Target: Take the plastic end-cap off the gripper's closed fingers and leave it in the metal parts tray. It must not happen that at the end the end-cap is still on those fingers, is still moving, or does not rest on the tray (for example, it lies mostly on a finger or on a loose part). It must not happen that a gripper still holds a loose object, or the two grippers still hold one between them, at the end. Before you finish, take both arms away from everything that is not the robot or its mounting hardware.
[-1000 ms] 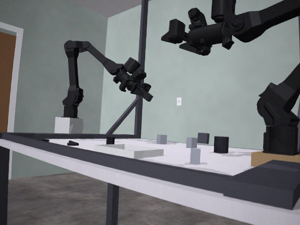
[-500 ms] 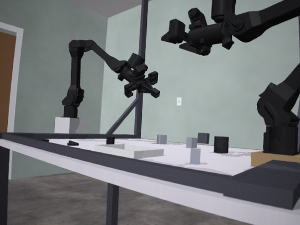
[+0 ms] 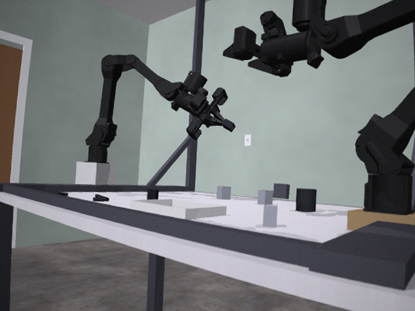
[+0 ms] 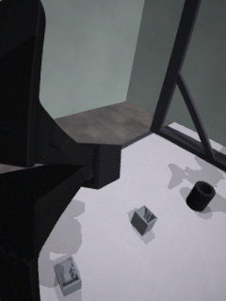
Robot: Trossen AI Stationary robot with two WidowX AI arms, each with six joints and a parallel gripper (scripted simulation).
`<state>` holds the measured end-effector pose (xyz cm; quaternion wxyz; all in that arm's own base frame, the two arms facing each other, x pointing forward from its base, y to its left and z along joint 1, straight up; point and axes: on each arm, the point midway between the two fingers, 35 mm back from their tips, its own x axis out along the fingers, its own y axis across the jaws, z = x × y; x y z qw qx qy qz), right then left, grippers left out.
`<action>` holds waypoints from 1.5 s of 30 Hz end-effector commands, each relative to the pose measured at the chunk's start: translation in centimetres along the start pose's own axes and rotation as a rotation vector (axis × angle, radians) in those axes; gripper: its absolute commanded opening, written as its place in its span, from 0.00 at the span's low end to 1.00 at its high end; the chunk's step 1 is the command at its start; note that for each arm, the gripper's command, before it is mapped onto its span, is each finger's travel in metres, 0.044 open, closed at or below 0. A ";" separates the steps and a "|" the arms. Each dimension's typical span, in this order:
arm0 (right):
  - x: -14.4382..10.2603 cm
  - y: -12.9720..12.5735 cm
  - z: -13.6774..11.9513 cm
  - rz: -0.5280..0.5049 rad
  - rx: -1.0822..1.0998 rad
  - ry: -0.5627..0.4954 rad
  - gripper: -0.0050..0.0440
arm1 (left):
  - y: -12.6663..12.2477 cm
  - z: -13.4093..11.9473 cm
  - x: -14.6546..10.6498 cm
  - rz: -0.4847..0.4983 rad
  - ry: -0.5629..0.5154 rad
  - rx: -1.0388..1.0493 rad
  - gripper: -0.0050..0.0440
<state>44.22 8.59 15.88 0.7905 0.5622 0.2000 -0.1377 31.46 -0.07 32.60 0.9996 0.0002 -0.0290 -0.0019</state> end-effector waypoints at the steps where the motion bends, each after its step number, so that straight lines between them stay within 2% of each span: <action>1: 0.5 1.6 -0.2 0.040 0.136 0.024 0.10 | 0.0 0.8 -0.1 0.000 -0.018 -0.005 1.00; 16: 2.6 4.9 -1.8 0.098 0.677 0.162 0.10 | 0.0 0.8 -0.1 0.000 -0.018 -0.005 1.00; 19: 2.8 5.1 -1.9 0.099 0.715 0.173 0.10 | 0.0 0.8 -0.1 0.000 -0.018 -0.005 1.00; 29: 4.1 7.2 -3.1 0.093 1.082 0.293 0.10 | 0.0 0.8 -0.1 0.000 -0.018 -0.005 1.00; 45: 3.9 7.3 -3.0 0.100 1.063 0.288 0.10 | -0.1 0.6 -0.1 -0.003 -0.012 -0.005 1.00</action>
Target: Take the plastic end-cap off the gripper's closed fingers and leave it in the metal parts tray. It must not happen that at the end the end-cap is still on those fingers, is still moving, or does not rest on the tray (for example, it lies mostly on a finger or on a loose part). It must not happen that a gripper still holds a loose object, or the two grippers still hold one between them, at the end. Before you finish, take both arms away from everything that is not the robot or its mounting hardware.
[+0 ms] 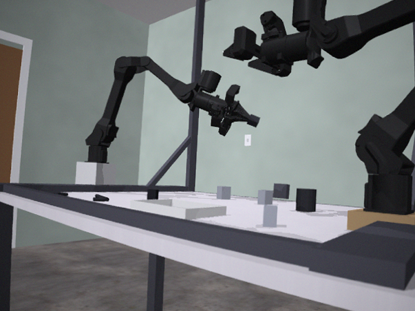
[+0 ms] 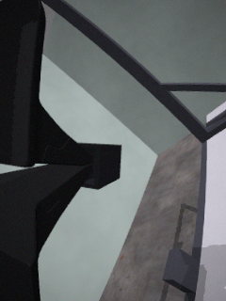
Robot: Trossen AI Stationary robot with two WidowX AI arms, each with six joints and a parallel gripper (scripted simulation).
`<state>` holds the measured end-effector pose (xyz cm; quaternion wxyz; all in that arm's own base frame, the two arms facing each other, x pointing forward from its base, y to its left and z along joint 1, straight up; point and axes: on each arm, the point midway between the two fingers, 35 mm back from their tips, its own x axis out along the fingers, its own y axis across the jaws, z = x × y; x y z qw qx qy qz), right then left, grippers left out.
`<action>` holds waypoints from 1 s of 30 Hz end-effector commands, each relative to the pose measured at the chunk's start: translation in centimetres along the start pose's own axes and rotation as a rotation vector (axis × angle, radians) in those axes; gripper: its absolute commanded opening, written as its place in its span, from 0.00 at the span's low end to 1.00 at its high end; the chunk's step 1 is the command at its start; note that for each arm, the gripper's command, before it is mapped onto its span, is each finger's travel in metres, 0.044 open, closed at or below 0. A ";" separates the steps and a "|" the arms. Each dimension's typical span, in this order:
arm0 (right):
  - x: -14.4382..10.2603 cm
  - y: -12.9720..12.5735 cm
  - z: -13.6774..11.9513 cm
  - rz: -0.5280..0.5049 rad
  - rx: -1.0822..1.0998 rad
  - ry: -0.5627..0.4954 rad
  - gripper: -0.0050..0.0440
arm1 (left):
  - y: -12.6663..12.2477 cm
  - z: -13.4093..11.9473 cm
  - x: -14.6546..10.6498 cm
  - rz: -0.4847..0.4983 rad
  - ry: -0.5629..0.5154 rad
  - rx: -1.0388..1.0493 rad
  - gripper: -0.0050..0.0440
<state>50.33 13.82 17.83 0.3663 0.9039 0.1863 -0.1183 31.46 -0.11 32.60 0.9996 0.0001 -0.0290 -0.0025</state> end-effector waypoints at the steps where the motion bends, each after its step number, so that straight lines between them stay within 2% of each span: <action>1: -0.5 0.9 -1.0 0.020 -0.007 0.024 0.10 | -0.1 0.5 0.0 -0.002 -0.012 -0.005 1.00; 2: -0.5 0.9 -1.1 0.021 -0.007 0.024 0.10 | -0.1 0.5 0.0 -0.002 -0.011 -0.005 0.54; 19: -0.7 1.1 -1.2 0.026 -0.006 0.028 0.10 | -0.1 0.3 0.0 -0.001 -0.007 -0.005 0.54; 23: -0.7 1.1 -1.2 0.026 -0.006 0.028 0.10 | -1.1 0.9 1.2 -0.036 0.021 0.122 0.54; 25: -0.7 1.1 -1.2 0.026 -0.006 0.028 0.10 | -1.1 0.9 1.2 -0.036 0.021 0.122 0.54; 30: -0.7 1.1 -1.2 0.026 -0.006 0.028 0.10 | -2.9 0.9 3.0 -0.096 0.076 0.344 0.54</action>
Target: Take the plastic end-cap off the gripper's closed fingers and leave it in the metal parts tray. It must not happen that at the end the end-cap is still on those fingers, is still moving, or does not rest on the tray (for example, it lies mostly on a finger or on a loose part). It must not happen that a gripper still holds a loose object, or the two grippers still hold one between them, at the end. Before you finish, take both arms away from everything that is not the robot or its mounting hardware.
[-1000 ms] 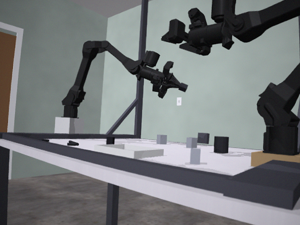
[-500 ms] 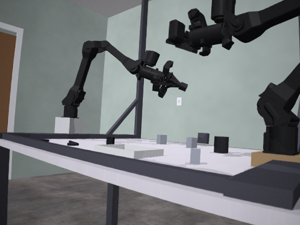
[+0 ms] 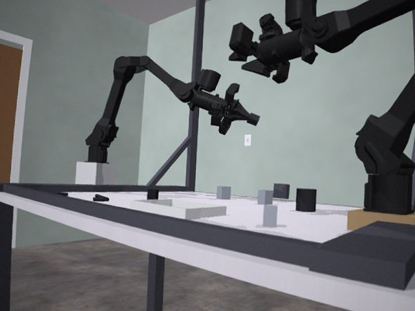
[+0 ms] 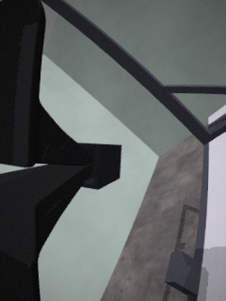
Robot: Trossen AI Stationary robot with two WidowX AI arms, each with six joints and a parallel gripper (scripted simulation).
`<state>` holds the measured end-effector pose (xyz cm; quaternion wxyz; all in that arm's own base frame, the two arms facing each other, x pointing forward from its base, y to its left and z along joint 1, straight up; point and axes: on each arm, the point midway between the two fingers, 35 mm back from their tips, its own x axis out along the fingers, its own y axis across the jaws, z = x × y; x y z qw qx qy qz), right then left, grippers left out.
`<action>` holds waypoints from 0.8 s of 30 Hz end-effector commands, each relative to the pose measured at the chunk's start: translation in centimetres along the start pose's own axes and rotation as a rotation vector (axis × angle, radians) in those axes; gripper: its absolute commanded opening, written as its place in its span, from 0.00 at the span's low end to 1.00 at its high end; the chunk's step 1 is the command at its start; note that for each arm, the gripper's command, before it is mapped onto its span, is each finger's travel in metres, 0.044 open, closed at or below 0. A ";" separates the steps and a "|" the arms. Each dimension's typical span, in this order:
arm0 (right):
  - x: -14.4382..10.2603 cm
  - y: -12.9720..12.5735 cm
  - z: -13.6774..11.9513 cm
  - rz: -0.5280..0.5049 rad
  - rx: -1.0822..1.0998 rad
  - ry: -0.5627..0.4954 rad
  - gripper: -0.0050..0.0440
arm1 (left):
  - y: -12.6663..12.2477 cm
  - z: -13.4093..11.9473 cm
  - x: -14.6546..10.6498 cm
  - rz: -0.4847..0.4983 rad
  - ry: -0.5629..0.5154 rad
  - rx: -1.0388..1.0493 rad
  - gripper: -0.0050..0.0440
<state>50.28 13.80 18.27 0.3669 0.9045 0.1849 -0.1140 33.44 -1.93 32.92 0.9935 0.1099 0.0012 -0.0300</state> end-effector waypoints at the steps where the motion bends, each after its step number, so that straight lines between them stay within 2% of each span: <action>1: -0.5 0.9 -1.0 0.020 -0.004 0.022 0.10 | -1.2 1.0 1.4 -0.046 0.025 0.164 0.54; 10: -0.5 0.9 -1.0 0.020 -0.004 0.022 0.10 | -4.3 1.6 4.3 -0.171 0.074 0.514 0.54; 12: -0.5 0.9 -1.0 0.020 -0.004 0.022 0.10 | -4.3 1.6 4.3 -0.171 0.074 0.514 0.54; 15: -0.5 0.9 -1.0 0.020 -0.004 0.022 0.10 | -5.4 1.7 5.2 -0.213 0.080 0.630 0.54; 24: -0.5 0.9 -1.0 0.020 -0.004 0.022 0.10 | -9.4 1.8 7.7 -0.366 0.073 0.986 0.54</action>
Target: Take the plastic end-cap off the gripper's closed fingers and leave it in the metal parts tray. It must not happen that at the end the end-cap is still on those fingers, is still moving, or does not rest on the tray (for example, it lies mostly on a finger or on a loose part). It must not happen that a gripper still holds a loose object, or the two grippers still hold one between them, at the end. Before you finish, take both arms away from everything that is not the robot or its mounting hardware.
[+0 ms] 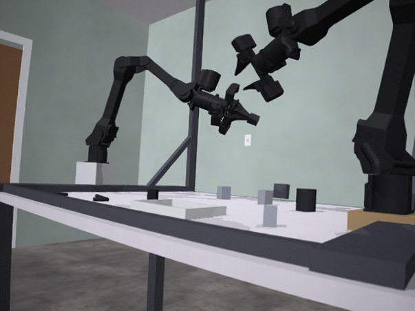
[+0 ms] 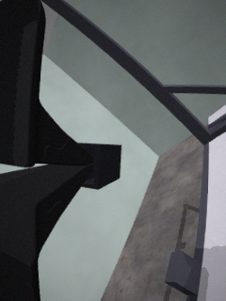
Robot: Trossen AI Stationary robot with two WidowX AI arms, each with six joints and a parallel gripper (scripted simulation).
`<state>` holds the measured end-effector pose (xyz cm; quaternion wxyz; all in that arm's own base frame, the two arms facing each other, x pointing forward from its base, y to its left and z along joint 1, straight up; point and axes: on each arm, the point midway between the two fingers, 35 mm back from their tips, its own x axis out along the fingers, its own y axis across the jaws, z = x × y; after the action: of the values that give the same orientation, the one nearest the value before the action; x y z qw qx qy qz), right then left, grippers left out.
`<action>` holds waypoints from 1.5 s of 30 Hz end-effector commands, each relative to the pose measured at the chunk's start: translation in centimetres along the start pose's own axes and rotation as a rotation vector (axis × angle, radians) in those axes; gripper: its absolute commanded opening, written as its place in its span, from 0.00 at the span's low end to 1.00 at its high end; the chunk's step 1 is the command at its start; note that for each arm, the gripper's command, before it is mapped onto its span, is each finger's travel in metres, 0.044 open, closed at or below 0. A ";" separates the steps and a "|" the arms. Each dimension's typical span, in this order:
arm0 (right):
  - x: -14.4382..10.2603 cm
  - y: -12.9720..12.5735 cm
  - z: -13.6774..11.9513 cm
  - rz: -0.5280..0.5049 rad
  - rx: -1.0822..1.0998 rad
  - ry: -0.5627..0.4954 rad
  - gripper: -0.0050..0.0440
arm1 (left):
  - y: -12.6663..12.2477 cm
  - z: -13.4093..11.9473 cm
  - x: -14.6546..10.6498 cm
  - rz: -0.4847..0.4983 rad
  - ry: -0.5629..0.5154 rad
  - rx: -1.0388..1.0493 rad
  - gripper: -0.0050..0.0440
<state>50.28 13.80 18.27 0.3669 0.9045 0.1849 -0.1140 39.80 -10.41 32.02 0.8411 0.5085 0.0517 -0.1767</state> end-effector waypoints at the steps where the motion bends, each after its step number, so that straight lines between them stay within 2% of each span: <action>1: -0.5 0.9 -1.0 0.020 -0.004 0.022 0.10 | -0.2 1.9 1.3 -0.044 -0.018 0.179 0.54; 9: -0.5 0.9 -1.0 0.020 -0.004 0.022 0.10 | -1.6 3.8 3.3 -0.121 -0.048 0.423 0.54; 20: -0.5 0.9 -1.0 0.020 -0.004 0.022 0.10 | -5.3 7.7 6.5 -0.255 -0.154 0.878 0.54; 22: -0.5 0.9 -1.0 0.020 -0.004 0.022 0.10 | -5.3 7.7 6.5 -0.255 -0.154 0.878 0.54; 29: -0.5 0.9 -1.0 0.020 -0.004 0.022 0.10 | -8.0 9.8 8.1 -0.321 -0.243 1.153 0.54; 33: -0.5 0.9 -1.0 0.020 -0.004 0.022 0.10 | -8.6 10.0 8.3 -0.335 -0.257 1.191 0.54; 45: -0.5 0.9 -1.0 0.020 -0.004 0.022 0.10 | -7.8 10.2 8.0 -0.312 -0.249 1.165 0.54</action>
<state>50.28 13.80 18.27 0.3669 0.9045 0.1849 -0.1140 43.76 -24.61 26.66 0.3871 0.8418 -0.0686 -0.3698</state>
